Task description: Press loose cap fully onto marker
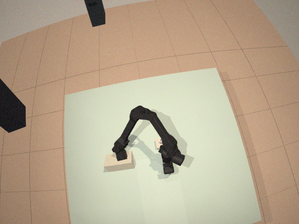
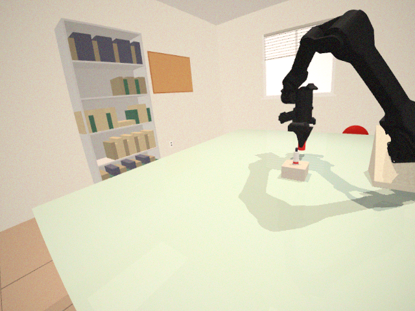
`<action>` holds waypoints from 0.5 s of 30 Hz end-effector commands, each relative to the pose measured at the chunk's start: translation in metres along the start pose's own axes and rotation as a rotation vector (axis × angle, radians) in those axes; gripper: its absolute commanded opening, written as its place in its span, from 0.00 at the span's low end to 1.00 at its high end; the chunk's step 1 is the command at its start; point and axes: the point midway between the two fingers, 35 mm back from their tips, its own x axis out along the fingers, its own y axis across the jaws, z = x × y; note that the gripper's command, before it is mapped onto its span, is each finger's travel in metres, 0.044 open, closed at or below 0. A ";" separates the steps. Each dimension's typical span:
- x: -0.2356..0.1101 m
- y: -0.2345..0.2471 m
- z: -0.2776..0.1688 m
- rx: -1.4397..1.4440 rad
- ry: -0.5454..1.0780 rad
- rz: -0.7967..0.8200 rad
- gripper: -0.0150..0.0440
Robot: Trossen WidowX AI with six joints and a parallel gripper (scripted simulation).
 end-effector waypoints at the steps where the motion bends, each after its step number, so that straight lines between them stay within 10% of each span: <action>1: -0.017 0.000 0.000 -0.009 -0.005 -0.005 0.25; 15: -0.032 0.033 0.003 -0.008 -0.005 -0.007 0.25</action>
